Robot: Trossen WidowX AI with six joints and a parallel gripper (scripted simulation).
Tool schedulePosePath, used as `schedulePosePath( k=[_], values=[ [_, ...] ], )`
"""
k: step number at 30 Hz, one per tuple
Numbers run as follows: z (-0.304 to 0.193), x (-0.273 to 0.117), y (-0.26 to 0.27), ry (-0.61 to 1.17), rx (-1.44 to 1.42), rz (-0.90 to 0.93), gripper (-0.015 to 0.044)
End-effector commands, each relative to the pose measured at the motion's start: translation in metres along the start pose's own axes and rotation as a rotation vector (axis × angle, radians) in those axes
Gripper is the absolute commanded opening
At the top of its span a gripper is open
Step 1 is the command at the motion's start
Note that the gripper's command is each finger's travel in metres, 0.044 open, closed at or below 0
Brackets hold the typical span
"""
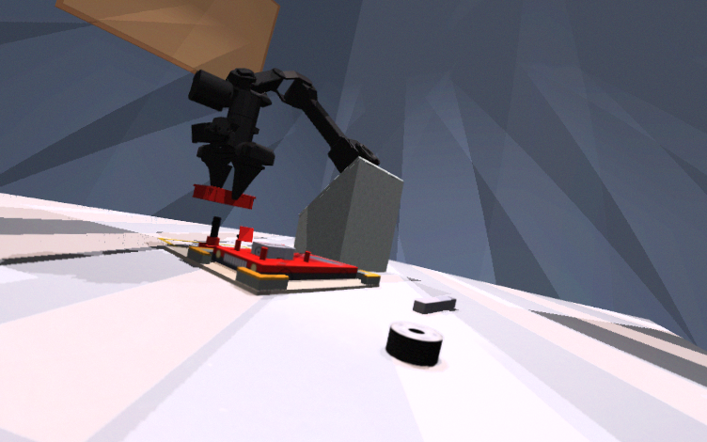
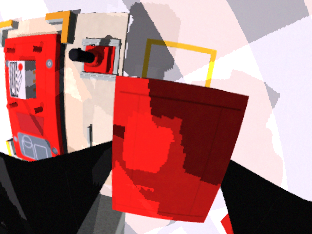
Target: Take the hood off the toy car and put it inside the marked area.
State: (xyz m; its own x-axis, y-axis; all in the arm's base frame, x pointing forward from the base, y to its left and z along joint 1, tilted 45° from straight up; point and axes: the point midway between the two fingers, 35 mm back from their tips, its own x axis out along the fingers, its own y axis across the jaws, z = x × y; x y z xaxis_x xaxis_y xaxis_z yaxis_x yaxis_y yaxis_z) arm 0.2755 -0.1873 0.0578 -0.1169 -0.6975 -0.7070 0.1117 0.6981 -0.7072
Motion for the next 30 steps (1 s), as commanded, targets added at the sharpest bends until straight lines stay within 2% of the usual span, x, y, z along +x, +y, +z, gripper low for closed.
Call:
schedulePosePath(
  k=[1,30],
  values=[
    [-0.001,0.003,0.002,0.001,-0.007,0.002,0.0],
    [0.0,0.03,0.002,0.001,-0.007,0.003,0.0]
  ],
)
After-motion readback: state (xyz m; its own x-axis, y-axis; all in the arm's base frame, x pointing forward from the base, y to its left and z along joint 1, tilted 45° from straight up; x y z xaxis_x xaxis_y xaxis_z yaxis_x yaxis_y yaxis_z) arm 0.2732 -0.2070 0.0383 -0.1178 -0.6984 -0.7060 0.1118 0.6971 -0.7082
